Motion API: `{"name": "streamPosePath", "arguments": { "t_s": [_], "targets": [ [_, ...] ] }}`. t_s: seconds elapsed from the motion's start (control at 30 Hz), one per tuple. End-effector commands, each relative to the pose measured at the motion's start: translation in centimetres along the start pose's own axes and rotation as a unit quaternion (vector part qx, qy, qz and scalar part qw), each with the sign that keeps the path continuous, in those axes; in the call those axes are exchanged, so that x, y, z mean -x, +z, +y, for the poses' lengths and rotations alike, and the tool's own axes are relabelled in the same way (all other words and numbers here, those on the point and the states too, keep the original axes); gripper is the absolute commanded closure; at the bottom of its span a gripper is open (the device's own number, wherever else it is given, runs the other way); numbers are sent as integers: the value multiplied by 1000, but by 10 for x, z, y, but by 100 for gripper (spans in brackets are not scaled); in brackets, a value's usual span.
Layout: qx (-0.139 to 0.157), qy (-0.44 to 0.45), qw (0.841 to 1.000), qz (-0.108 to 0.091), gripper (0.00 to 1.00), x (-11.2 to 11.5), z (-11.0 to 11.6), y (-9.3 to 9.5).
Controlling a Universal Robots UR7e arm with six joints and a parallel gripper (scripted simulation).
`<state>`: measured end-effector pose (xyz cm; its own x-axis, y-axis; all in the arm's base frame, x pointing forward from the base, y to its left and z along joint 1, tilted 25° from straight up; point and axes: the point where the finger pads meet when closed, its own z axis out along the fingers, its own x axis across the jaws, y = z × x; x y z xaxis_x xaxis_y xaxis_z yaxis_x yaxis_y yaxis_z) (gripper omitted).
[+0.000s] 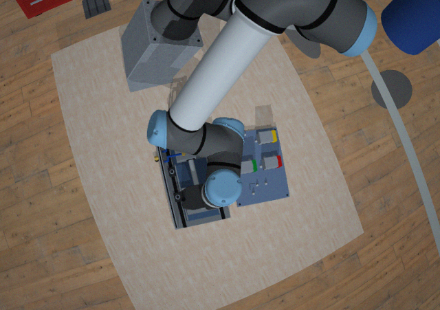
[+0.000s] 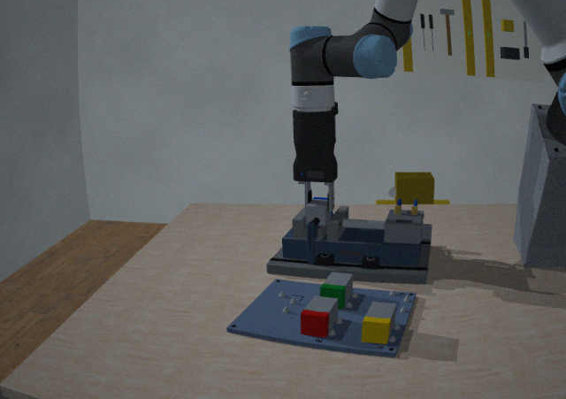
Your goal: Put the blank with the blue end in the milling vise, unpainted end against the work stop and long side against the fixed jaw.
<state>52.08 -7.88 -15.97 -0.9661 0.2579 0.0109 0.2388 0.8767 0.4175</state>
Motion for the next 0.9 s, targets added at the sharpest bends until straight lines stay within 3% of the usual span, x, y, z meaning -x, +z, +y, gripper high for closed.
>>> {"name": "streamPosePath", "arguments": {
  "t_s": [0.0,0.87],
  "targets": [
    [0,0,1000,0,100,0,0,0],
    [0,0,1000,0,100,0,0,1]
  ]
}}
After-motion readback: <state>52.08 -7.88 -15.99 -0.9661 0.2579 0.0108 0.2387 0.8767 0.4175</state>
